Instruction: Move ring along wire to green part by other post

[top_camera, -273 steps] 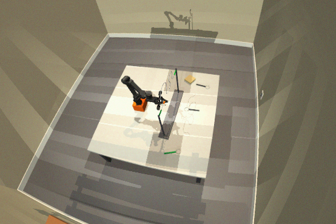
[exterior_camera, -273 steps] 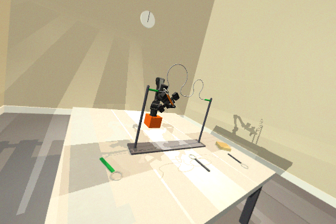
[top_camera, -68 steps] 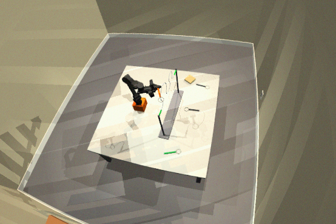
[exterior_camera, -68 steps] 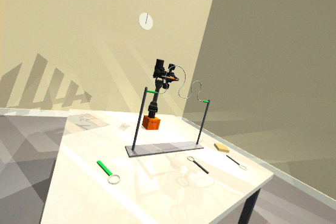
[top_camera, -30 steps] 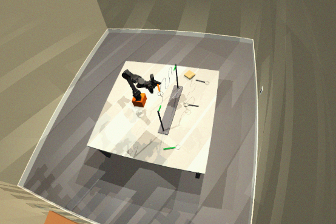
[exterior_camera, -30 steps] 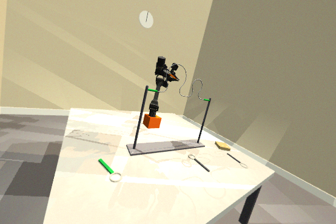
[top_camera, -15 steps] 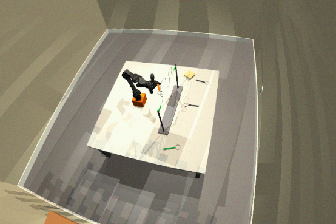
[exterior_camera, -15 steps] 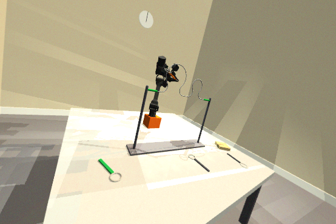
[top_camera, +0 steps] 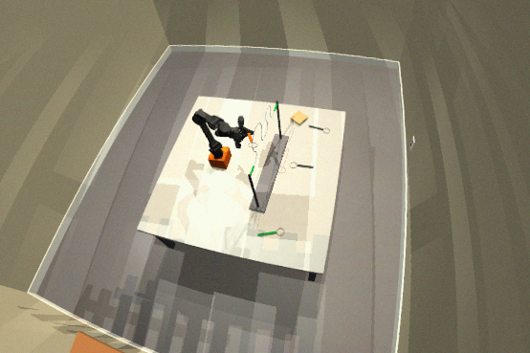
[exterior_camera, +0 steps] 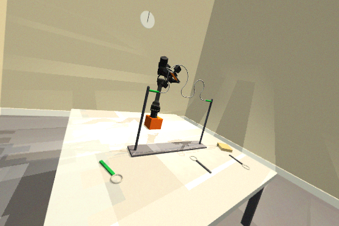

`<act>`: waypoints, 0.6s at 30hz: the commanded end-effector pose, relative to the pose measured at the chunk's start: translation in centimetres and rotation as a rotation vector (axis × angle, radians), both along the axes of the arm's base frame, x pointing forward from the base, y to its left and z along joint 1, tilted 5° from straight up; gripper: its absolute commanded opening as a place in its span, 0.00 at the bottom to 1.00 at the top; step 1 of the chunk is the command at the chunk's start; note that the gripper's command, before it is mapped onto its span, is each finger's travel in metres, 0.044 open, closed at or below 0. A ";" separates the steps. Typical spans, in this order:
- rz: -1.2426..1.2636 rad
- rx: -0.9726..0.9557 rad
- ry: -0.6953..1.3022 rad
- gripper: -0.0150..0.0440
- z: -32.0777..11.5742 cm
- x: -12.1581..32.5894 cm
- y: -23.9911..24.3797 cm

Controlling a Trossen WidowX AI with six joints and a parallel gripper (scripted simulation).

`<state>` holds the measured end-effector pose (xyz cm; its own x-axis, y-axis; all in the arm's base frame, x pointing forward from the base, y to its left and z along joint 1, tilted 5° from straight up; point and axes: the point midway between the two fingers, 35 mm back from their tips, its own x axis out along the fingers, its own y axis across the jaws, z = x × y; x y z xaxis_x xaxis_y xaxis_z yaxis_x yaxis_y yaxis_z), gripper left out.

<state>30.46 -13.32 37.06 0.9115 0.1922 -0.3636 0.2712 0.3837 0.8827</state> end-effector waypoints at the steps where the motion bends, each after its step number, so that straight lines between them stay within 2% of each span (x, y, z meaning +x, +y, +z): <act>1: 0.002 -0.043 0.001 0.00 0.2 0.0 -0.1; 18: 0.009 -0.185 0.035 0.00 -0.2 -0.1 -0.3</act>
<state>30.37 -13.54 36.60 0.8968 0.1430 -0.4187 0.2967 0.5076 0.8089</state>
